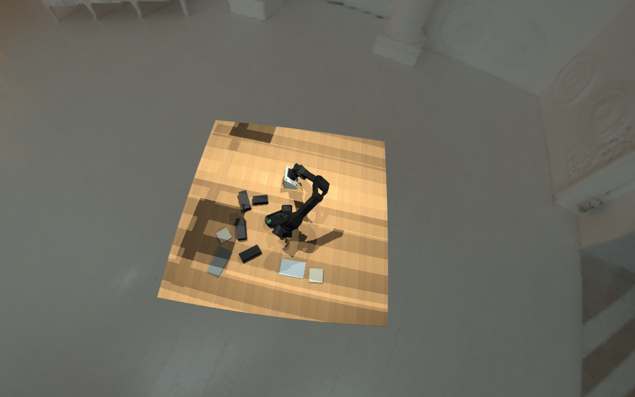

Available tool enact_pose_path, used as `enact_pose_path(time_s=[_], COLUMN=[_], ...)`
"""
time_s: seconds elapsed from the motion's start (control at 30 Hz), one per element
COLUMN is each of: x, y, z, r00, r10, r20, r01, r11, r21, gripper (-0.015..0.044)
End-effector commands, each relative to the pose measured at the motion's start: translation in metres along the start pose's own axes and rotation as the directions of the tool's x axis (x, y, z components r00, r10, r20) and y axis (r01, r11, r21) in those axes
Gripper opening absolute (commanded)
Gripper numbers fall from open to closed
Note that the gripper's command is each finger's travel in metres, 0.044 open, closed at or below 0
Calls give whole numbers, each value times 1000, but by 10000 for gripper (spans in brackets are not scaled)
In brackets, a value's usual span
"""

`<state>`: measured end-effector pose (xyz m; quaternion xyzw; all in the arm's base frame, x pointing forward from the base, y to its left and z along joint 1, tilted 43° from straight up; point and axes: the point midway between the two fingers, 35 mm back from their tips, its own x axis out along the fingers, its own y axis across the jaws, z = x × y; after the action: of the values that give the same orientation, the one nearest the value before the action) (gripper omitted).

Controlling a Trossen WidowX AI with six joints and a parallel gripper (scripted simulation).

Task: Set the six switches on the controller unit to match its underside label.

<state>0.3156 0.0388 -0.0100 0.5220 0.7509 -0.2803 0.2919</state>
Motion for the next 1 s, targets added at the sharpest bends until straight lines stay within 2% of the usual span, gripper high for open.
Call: enact_pose_path(time_s=[0.0,0.23,0.37,0.8,0.97], x=[-23,-57,-56,-42,-41], y=[18,38,34,-11,-13], z=[3,2,0,-12,-12], r00=[1000,1000,1000,993,992], r10=[8,-11,-10,5,6], r20=[11,10,21,120,124], r01=[-8,12,11,38,41], r11=[1000,1000,999,932,926], r21=[-8,-2,-39,-361,-376], gripper=[0,0,0,0,0])
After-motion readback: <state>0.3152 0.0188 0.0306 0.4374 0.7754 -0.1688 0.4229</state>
